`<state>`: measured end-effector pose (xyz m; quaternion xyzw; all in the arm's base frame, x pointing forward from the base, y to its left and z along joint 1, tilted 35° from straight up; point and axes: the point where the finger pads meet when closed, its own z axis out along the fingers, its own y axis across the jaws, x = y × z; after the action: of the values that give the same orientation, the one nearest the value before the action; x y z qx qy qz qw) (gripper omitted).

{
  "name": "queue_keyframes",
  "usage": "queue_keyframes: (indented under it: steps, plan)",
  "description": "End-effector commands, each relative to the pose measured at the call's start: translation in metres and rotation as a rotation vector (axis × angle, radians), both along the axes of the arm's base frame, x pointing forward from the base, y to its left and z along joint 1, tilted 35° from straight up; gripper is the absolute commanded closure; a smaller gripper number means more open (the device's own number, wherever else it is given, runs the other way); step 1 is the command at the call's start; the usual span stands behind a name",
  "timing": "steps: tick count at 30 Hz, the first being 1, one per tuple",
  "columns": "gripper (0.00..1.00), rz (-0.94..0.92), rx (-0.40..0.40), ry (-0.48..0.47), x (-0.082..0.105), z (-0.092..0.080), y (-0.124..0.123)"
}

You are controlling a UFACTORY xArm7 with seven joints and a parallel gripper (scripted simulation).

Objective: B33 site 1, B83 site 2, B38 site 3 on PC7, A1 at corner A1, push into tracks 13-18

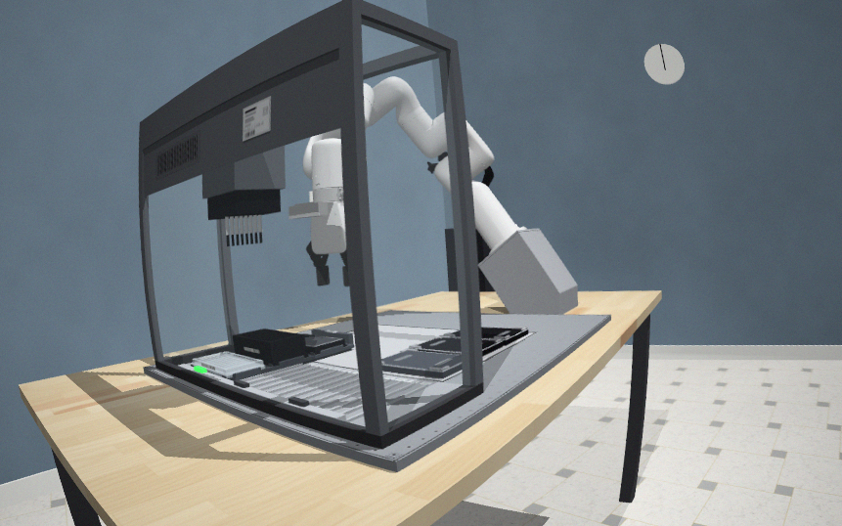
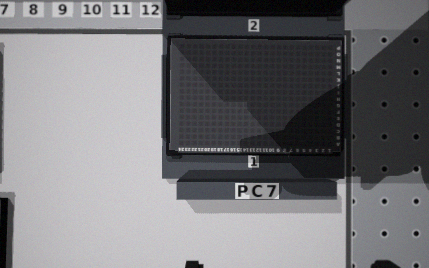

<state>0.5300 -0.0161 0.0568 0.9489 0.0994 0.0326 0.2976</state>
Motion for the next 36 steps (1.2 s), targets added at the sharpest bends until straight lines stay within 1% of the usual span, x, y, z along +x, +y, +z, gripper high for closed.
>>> queue_keyframes:
  steps: [1, 3, 29, 36]
  plan:
    - [0.18, 0.003, 0.002, -0.003, 0.001, 0.005, 0.005]
    - [0.18, 0.003, 0.002, -0.003, 0.001, 0.005, 0.005]
    - [0.18, 0.003, 0.002, -0.003, -0.004, 0.038, 0.027]
    - [0.18, 0.003, 0.002, -0.003, -0.004, 0.038, 0.027]
